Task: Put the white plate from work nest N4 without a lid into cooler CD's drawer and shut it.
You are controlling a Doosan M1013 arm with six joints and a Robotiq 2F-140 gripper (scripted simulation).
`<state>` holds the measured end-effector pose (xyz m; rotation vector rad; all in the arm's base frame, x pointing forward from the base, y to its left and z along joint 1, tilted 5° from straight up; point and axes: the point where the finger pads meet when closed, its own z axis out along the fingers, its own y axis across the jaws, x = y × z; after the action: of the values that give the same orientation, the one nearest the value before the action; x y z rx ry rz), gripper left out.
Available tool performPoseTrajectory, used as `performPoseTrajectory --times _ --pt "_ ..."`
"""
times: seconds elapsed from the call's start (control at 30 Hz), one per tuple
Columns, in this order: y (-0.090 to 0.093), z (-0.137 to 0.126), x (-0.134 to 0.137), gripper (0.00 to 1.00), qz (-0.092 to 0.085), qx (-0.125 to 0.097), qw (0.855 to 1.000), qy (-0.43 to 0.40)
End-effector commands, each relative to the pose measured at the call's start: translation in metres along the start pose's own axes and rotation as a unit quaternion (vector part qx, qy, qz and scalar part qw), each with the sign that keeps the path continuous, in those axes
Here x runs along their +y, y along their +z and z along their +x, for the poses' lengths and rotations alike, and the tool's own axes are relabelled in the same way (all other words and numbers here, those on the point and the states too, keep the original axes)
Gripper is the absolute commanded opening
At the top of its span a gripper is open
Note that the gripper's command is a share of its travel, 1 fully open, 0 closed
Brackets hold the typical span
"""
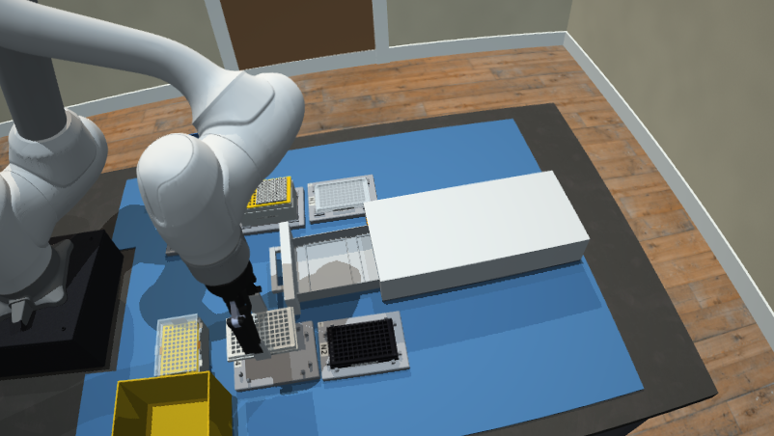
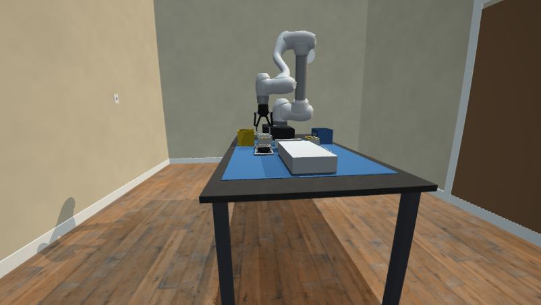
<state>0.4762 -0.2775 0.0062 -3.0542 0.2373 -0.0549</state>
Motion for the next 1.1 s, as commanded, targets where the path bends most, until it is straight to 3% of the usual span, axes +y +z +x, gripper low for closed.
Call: performPoseTrajectory --times 0.0,1.07 --pt "-0.008 0.001 0.003 0.00 -0.001 0.000 1.000 0.003" --pt "-0.044 0.001 0.003 0.00 -0.001 0.000 1.000 0.003"
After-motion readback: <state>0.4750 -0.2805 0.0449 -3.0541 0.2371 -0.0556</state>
